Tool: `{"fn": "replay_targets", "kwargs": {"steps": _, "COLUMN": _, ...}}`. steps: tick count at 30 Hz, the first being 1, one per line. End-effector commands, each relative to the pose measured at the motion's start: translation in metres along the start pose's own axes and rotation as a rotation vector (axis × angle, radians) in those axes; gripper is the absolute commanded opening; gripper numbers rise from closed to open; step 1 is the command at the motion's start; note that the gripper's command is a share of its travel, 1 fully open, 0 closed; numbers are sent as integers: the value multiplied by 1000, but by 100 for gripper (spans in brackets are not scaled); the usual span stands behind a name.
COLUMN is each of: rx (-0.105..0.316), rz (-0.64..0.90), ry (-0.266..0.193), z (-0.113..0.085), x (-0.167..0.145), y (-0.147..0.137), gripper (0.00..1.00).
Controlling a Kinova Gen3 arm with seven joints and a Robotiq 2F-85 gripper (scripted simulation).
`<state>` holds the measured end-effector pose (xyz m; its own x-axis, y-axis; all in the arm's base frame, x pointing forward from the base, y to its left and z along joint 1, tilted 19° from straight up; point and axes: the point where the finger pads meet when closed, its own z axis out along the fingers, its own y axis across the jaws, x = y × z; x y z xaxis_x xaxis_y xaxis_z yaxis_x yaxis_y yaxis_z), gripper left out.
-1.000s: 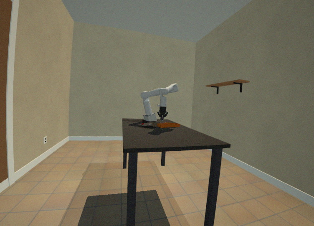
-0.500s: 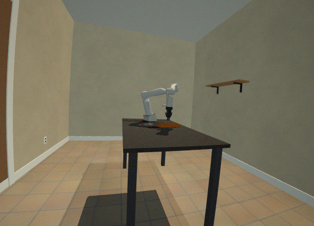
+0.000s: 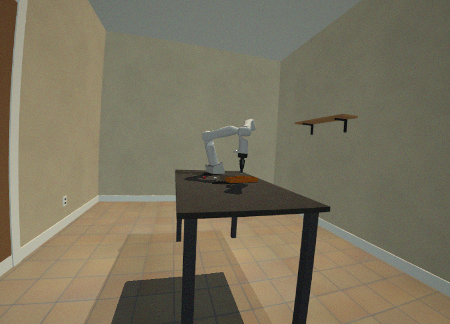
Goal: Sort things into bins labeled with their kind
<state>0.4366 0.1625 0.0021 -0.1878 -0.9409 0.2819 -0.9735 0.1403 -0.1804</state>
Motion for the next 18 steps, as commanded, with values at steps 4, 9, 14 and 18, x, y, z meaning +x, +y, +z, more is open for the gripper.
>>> {"fn": "replay_targets", "kwargs": {"steps": 4, "rx": 7, "rz": -283, "ry": -6, "z": -2, "x": -1, "y": -2, "gripper": 11}}
{"fn": "replay_targets", "kwargs": {"steps": 9, "rx": 15, "rz": -450, "ry": -16, "z": -2, "x": -5, "y": -4, "gripper": 11}}
{"fn": "replay_targets", "kwargs": {"steps": 14, "rx": 12, "rz": -465, "ry": -13, "z": -2, "x": -4, "y": -3, "gripper": 11}}
{"fn": "replay_targets", "kwargs": {"steps": 18, "rx": 12, "rz": -465, "ry": -13, "z": -2, "x": -4, "y": -3, "gripper": 11}}
